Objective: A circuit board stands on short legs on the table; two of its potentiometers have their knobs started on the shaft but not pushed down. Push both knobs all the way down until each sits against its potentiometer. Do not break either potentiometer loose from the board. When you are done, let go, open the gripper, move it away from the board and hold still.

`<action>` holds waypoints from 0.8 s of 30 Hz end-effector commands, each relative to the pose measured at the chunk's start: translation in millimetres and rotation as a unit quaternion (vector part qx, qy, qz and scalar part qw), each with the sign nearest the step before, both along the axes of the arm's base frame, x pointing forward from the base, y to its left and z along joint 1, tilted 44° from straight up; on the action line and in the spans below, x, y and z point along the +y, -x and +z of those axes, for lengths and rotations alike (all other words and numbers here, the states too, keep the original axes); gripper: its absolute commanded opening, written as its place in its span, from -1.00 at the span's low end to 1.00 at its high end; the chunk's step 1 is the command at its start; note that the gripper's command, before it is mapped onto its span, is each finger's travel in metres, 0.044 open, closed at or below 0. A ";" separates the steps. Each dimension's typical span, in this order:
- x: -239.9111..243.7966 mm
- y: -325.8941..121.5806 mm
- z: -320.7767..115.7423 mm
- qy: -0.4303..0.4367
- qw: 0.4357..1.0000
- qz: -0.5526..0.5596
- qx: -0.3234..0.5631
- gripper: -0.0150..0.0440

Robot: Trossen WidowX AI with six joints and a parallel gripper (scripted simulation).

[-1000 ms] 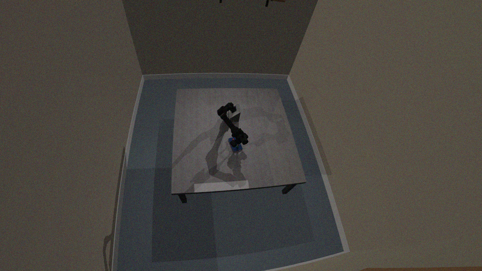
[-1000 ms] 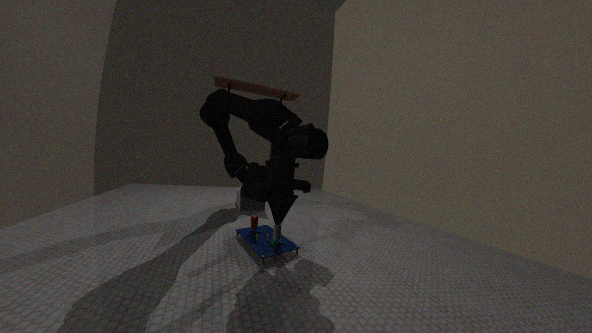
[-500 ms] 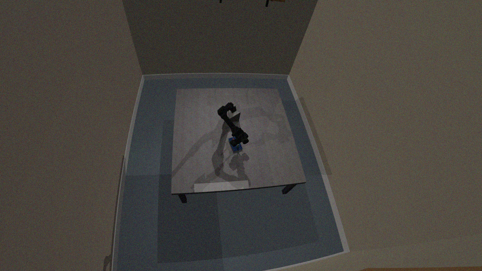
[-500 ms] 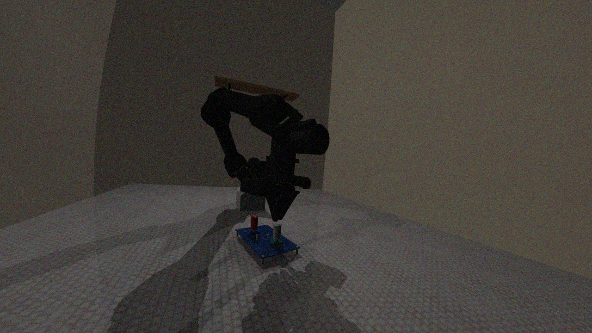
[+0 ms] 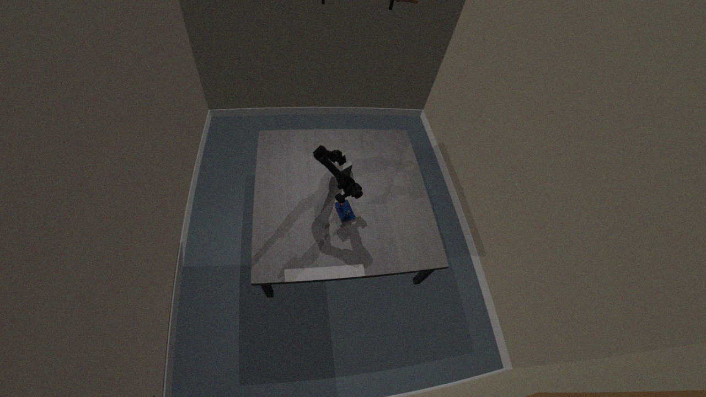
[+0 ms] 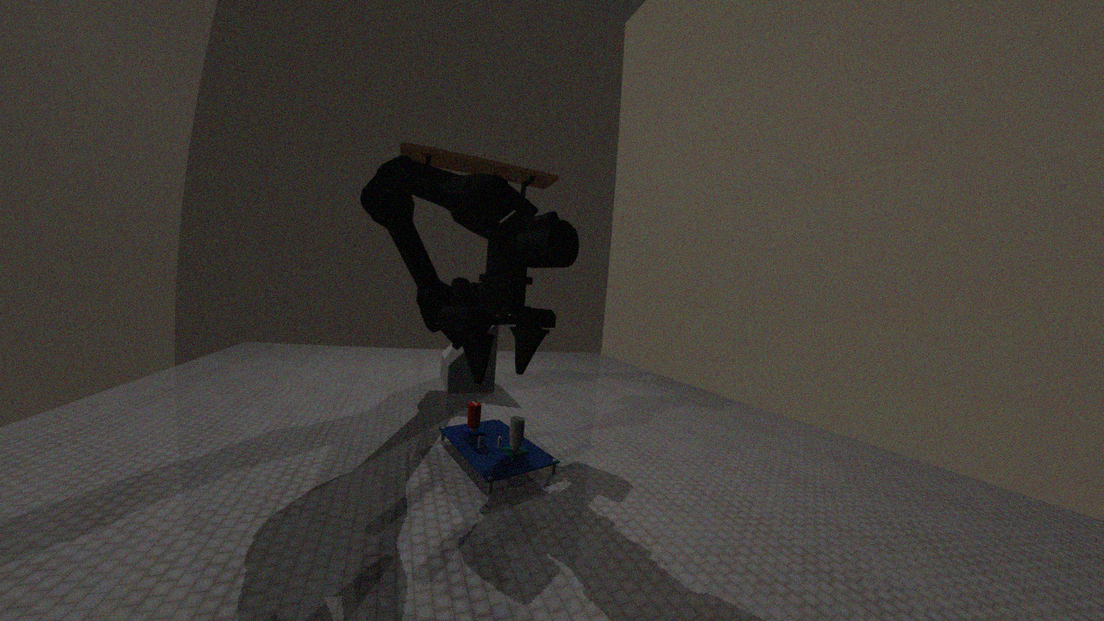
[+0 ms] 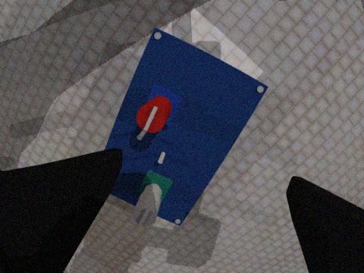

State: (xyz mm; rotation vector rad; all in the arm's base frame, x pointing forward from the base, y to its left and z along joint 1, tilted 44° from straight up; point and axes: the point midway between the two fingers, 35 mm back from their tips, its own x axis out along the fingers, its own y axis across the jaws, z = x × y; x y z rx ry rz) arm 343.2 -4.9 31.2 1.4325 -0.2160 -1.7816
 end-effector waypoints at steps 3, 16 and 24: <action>4.8 67.4 3.4 -0.013 1.000 -0.001 -0.005 1.00; 2.0 107.5 1.1 -0.018 1.000 -0.002 -0.008 1.00; 2.0 107.5 1.1 -0.018 1.000 -0.002 -0.008 1.00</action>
